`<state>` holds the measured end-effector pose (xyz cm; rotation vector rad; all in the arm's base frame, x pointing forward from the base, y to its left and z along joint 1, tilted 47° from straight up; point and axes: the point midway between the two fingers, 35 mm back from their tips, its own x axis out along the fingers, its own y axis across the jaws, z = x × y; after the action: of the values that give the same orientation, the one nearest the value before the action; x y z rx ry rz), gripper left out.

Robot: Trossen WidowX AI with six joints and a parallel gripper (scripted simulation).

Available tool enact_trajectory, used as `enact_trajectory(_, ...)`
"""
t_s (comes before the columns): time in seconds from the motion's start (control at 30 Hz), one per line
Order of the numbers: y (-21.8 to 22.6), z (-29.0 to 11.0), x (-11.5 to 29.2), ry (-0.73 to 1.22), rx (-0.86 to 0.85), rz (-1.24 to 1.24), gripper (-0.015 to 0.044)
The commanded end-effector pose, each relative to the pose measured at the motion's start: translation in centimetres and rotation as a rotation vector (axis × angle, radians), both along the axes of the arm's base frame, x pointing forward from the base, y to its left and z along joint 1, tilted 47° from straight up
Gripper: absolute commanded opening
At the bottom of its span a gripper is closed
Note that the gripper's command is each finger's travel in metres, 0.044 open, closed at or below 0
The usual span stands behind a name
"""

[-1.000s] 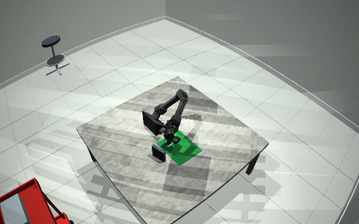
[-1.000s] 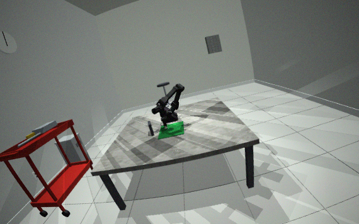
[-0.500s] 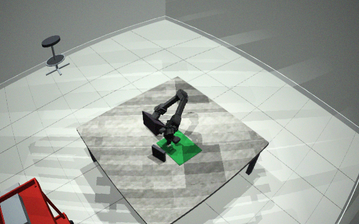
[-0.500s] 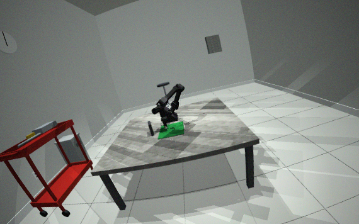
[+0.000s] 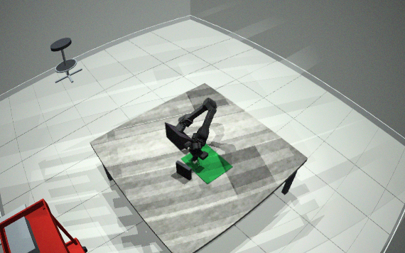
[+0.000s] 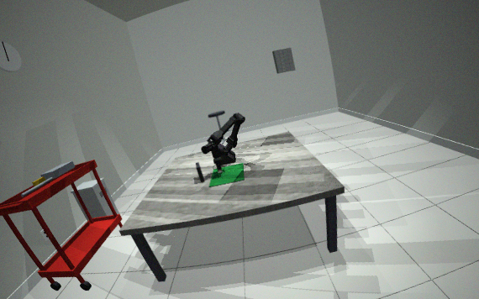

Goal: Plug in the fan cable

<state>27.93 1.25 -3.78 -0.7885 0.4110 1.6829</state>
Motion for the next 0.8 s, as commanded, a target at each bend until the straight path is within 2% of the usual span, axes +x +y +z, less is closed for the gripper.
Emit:
enact_trajectory(0.0, 0.08, -0.06, 0.05, 0.001, 0.002, -0.005, 0.0000)
enact_trajectory(0.77, 0.72, -0.66, -0.04, 0.001, 0.002, -0.005, 0.0000)
